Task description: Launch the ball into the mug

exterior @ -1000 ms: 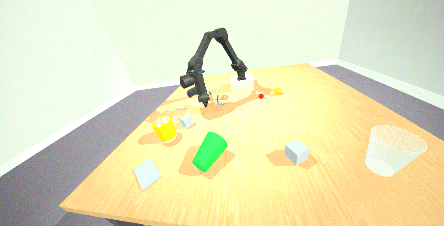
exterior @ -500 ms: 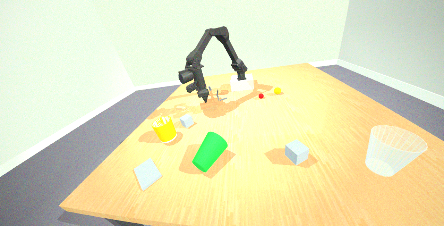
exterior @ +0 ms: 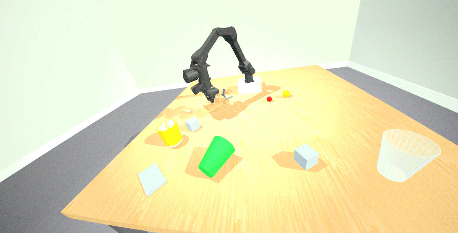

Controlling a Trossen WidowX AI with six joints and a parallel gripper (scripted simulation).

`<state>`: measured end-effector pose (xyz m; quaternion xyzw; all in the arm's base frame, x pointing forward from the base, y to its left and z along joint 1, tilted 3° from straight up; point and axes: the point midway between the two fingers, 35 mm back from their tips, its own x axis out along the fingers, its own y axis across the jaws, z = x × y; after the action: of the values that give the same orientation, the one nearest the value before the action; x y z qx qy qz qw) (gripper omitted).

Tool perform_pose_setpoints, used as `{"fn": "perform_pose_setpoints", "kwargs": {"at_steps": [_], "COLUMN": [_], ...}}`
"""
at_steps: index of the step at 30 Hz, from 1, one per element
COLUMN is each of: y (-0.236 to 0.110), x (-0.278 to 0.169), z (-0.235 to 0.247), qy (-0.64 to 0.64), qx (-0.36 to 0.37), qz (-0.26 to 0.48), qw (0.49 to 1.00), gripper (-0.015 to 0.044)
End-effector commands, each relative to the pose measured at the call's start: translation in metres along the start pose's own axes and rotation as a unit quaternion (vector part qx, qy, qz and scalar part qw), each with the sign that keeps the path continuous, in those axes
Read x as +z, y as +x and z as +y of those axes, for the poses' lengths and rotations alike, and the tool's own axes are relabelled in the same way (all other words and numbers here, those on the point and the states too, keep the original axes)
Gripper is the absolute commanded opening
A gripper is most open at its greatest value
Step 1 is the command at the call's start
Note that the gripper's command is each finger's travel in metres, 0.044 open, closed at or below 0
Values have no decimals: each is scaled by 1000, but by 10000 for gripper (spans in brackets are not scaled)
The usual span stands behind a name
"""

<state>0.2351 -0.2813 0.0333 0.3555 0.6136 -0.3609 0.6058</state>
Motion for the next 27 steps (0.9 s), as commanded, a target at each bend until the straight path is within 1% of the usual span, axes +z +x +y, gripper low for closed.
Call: {"fn": "perform_pose_setpoints", "kwargs": {"at_steps": [1, 4, 13, 27], "y": [-2, -2, -1, 22], "x": [2, 2, 3, 4], "z": [4, 10, 15, 16], "qy": [-70, -109, -112, -112], "qx": [3, 3, 3, 4], "qz": [-2, -1, -1, -1], "qw": [998, 994, 994, 994], "gripper": [0, 0, 0, 0]}}
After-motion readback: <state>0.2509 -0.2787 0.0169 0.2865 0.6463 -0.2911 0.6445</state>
